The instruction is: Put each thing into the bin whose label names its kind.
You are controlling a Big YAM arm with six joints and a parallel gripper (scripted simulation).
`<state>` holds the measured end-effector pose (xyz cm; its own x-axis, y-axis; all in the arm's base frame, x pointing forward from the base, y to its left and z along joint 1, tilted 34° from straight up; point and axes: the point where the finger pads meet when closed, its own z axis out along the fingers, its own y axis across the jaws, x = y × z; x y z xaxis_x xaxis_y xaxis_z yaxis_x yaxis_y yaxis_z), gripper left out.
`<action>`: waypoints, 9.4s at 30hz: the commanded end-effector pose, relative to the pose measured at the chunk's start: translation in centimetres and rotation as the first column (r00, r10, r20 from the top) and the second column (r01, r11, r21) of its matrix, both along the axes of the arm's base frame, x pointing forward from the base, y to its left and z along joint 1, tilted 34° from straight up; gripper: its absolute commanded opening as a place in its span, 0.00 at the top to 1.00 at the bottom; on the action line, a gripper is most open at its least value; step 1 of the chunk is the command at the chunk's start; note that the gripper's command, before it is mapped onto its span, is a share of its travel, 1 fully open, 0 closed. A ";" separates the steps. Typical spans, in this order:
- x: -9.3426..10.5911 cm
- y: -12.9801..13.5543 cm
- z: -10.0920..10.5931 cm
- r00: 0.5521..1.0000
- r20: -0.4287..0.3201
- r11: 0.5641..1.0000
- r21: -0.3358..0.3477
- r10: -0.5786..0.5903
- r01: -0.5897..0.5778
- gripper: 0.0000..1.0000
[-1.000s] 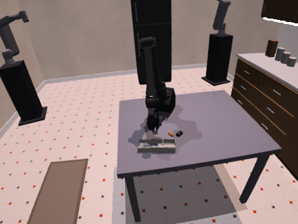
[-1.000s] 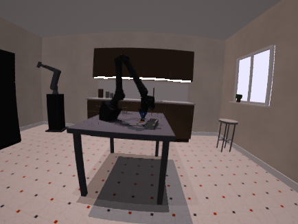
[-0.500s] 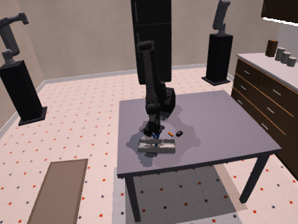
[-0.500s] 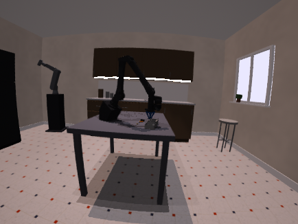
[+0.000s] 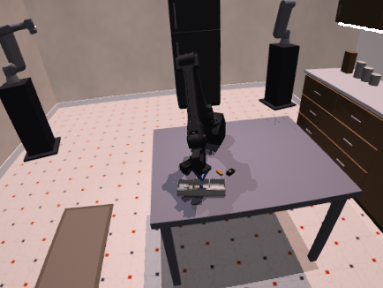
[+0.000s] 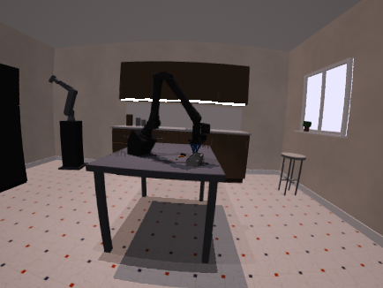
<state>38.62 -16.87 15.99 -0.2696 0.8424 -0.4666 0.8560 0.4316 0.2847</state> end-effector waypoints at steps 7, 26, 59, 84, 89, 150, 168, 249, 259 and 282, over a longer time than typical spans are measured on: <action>0.2 0.4 1.2 0.961 0.100 0.960 0.142 -0.256 0.241 0.80; 1.4 -0.1 3.2 0.772 0.207 0.777 0.381 -0.601 0.502 0.80; 1.4 -1.4 -0.9 0.781 0.149 0.770 0.359 -0.606 0.528 0.80; 2.1 -1.5 -1.7 0.781 0.160 0.771 0.365 -0.604 0.522 0.69; 2.1 -1.5 -1.7 0.781 0.160 0.771 0.365 -0.604 0.522 0.69; -12.3 3.0 -7.1 0.893 0.136 0.890 0.234 -0.429 0.392 0.70; -10.3 2.9 -5.7 0.890 0.162 0.892 0.241 -0.426 0.383 0.70; -8.3 0.7 -12.5 0.893 0.135 0.890 0.236 -0.429 0.391 0.89; -8.3 0.7 -12.5 0.893 0.135 0.890 0.236 -0.429 0.391 0.89; -9.1 1.8 -9.6 0.892 0.149 0.890 0.240 -0.427 0.387 0.89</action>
